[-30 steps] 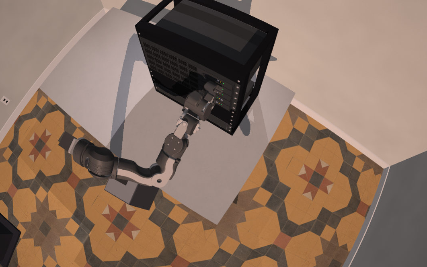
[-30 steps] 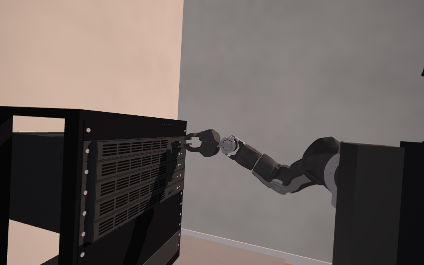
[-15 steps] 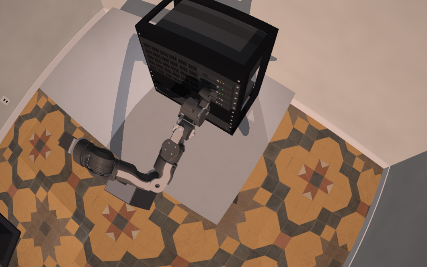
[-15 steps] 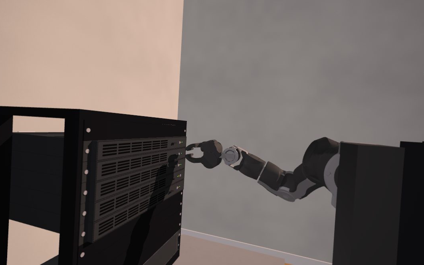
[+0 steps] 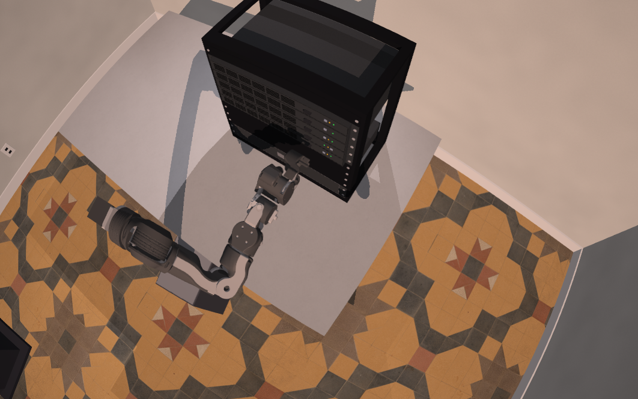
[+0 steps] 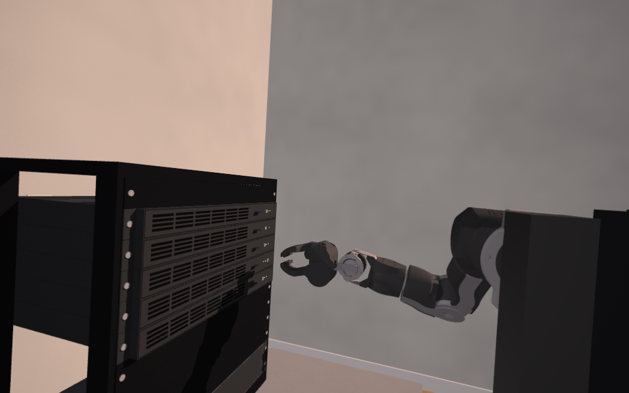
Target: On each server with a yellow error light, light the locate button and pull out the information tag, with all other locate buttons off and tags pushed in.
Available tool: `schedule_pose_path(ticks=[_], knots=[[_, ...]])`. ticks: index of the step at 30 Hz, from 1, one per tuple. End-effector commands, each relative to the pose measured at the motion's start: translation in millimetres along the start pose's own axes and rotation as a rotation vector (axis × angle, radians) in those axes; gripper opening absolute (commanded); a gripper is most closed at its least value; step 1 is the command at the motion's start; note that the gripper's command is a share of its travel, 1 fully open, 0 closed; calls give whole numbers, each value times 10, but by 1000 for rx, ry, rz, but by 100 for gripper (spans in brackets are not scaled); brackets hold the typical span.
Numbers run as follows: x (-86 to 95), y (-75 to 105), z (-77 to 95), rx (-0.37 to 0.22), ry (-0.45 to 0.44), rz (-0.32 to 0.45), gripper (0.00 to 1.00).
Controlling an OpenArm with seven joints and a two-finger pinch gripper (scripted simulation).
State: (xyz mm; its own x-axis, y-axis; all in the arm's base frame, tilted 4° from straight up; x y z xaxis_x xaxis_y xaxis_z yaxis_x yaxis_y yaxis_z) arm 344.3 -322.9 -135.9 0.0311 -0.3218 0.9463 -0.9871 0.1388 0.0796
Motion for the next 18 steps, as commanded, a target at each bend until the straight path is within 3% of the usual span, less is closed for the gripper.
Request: schedule_pose_path(ticks=[1,10,18], knots=[[-16,27,-23,4,15,34,10],[-628,238,-36,-1,15,32,10],[-752,283,-50,1,15,33,10]])
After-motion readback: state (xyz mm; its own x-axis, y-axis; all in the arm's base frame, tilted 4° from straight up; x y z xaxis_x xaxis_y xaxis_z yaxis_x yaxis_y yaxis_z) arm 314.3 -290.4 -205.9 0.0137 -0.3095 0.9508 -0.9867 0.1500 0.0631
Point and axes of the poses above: the point where the finger pads meet when closed, its own y axis back along the fingers, its own x axis across the jaws, z = x × y, the point moved 3 cm from there along y, back along the fingers, and after that the axes turned 14 degrees about -y, right-handed, at the moved point
